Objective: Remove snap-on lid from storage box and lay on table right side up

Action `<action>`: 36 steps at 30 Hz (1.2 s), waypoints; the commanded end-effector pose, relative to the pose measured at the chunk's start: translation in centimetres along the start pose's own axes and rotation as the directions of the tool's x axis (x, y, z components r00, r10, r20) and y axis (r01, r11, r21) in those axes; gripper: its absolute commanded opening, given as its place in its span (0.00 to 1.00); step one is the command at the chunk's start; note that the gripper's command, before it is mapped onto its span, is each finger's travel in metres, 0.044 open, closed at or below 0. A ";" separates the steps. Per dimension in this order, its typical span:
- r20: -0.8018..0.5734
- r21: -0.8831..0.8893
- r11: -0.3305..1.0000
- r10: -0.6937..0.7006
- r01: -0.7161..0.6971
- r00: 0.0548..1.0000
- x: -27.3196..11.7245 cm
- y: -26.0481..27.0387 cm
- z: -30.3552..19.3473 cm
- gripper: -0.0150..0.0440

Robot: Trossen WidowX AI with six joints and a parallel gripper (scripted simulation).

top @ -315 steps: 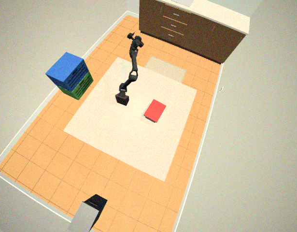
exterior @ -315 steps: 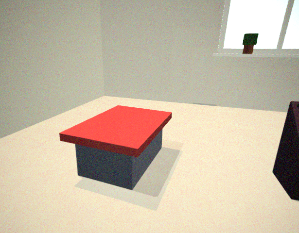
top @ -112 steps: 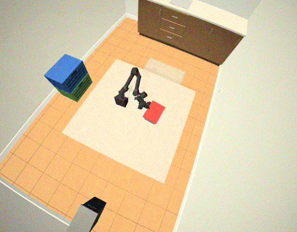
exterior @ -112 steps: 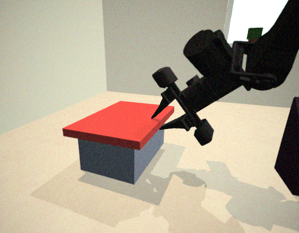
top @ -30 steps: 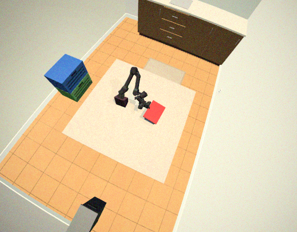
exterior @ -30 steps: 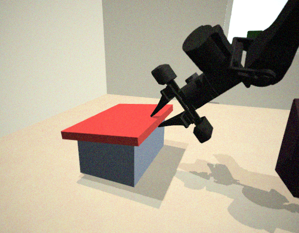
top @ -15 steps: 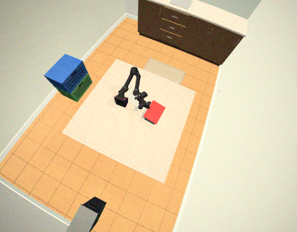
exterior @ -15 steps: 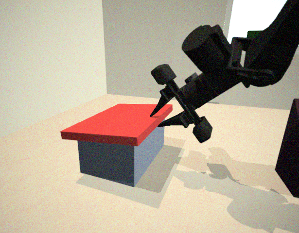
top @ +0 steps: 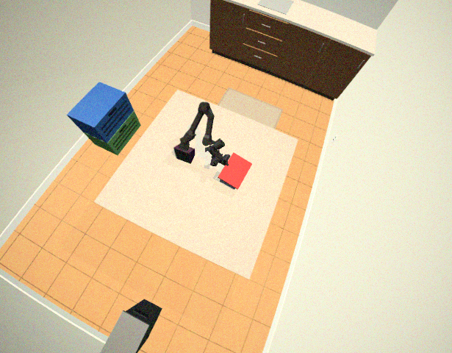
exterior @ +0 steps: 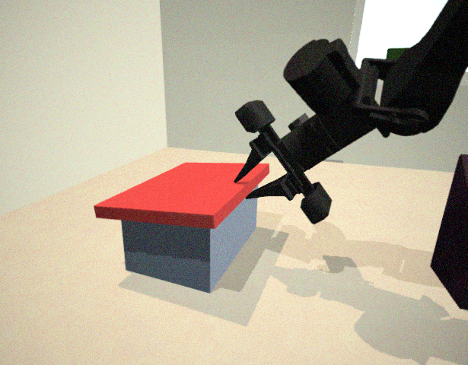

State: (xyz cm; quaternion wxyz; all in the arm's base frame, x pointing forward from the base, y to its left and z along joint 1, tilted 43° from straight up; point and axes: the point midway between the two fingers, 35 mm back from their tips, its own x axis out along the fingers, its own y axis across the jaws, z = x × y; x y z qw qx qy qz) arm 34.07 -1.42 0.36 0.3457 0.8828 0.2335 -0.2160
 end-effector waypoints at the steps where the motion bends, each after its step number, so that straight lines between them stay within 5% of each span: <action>1: 0.001 0.001 1.000 -0.001 0.001 1.000 0.0 0.0 0.0 0.25; 36: 0.000 -0.001 1.000 -0.002 0.002 1.000 -1.2 2.2 0.0 0.25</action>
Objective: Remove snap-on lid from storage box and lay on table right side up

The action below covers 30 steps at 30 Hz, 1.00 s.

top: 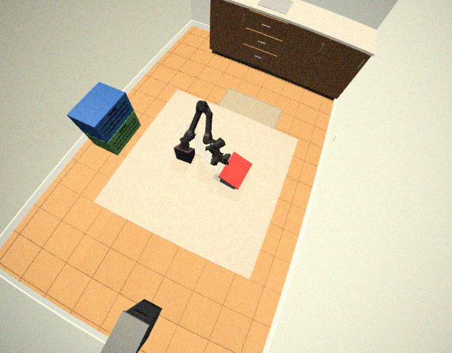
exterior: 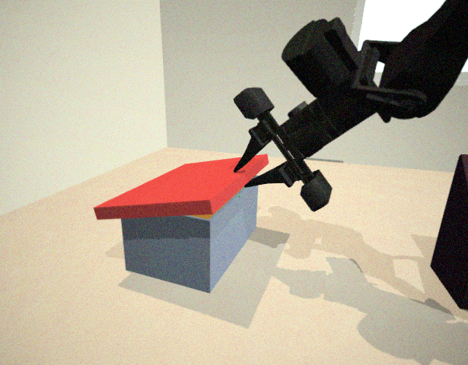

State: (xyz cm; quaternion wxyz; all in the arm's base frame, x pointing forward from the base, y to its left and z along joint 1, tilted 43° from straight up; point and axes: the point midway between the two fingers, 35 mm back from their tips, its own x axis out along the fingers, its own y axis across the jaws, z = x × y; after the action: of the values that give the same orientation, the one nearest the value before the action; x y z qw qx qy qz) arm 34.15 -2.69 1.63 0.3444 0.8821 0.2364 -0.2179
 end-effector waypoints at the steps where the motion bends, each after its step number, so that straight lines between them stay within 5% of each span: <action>1: -0.001 -0.002 1.000 0.005 -0.005 1.000 -0.3 0.8 0.0 0.25; 30: 0.000 -0.004 1.000 0.006 -0.006 1.000 -1.5 4.8 -0.1 0.25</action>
State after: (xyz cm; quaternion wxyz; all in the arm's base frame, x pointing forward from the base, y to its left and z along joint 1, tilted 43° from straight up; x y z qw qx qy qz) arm 35.24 -5.57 4.29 0.3438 0.8817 0.2373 -0.2194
